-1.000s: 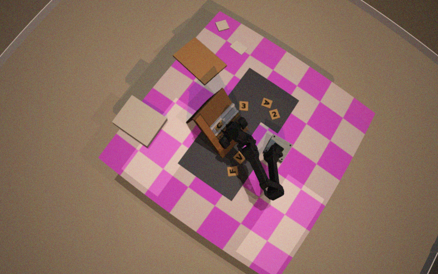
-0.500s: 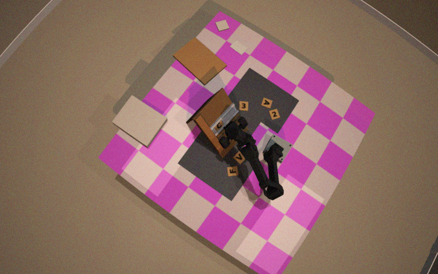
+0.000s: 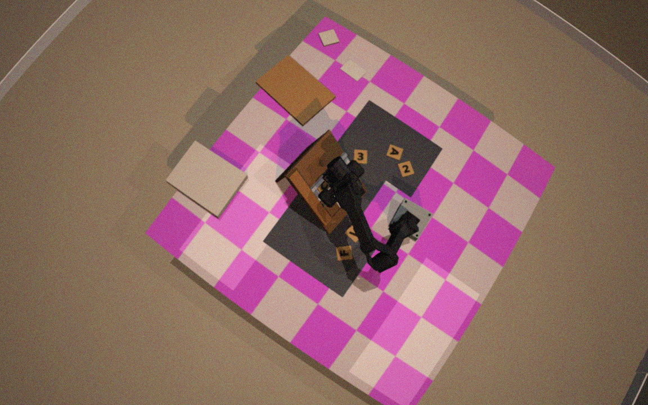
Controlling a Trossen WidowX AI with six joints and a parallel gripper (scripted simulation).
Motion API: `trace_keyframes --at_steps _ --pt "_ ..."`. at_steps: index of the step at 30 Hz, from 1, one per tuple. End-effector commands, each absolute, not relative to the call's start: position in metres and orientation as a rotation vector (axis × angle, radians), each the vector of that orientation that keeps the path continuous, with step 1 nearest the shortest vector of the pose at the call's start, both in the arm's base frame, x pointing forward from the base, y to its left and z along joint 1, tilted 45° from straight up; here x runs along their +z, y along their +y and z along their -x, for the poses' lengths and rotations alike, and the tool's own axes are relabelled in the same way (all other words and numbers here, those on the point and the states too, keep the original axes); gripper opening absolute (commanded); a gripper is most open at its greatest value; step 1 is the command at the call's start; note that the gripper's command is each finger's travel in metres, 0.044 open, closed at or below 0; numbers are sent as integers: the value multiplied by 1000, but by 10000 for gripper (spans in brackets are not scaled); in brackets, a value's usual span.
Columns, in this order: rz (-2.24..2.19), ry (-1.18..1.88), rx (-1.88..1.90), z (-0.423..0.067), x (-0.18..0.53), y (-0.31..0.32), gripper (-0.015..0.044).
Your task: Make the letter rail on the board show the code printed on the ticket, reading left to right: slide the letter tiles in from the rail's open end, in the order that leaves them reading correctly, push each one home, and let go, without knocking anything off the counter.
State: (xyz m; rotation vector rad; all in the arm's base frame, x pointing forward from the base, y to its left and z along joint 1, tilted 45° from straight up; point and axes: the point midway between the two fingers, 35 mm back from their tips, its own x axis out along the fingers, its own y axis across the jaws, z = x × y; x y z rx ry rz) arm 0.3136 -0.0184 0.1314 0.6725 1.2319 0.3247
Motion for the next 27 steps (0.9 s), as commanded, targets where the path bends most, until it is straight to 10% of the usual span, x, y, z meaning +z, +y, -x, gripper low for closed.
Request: trace_keyframes --at_steps 1,27 --pt "-690 1416 481 -321 127 -27 0" --pt "-690 1415 481 -326 121 -23 0"
